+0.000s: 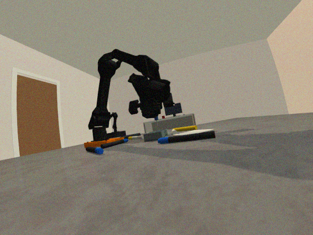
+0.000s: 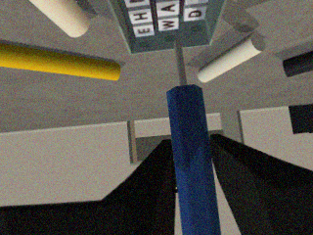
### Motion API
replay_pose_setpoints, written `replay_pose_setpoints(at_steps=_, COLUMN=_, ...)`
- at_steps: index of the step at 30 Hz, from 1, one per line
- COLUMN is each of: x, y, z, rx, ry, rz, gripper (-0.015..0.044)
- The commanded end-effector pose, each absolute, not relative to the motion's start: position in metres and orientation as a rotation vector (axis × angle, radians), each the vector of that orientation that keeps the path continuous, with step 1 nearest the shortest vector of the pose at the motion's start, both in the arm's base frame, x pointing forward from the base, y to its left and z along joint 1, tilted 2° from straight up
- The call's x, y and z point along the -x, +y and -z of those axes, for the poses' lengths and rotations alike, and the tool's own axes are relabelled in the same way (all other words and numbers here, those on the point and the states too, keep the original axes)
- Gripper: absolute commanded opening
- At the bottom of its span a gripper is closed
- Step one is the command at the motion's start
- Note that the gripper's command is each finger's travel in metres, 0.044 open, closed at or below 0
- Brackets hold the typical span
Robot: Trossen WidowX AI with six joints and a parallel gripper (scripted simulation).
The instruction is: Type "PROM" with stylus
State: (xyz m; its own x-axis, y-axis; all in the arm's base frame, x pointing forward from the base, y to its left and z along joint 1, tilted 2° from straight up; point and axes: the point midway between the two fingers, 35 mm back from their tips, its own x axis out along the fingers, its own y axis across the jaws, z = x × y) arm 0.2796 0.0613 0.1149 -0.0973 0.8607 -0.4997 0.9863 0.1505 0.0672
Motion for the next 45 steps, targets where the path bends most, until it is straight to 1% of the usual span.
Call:
replay_pose_setpoints(at_steps=1, x=-0.269, y=0.054, z=-0.117, rx=-1.761, ry=2.020, rz=0.408, gripper=0.0000)
replay_pose_setpoints(at_steps=7, x=-0.265, y=0.052, z=-0.116, rx=-1.762, ry=2.022, rz=0.408, gripper=0.0000)
replay_pose_setpoints(at_steps=13, x=-0.266, y=0.052, z=-0.097, rx=-1.762, ry=2.020, rz=0.411, gripper=0.0000)
replay_pose_setpoints(at_steps=28, x=-0.266, y=0.052, z=-0.097, rx=-1.762, ry=2.020, rz=0.411, gripper=0.0000)
replay_pose_setpoints(at_steps=31, x=-0.266, y=0.050, z=-0.096, rx=-1.761, ry=2.020, rz=0.411, gripper=0.0079)
replay_pose_setpoints(at_steps=45, x=-0.267, y=0.050, z=-0.091, rx=-1.761, ry=2.020, rz=0.411, gripper=0.0081)
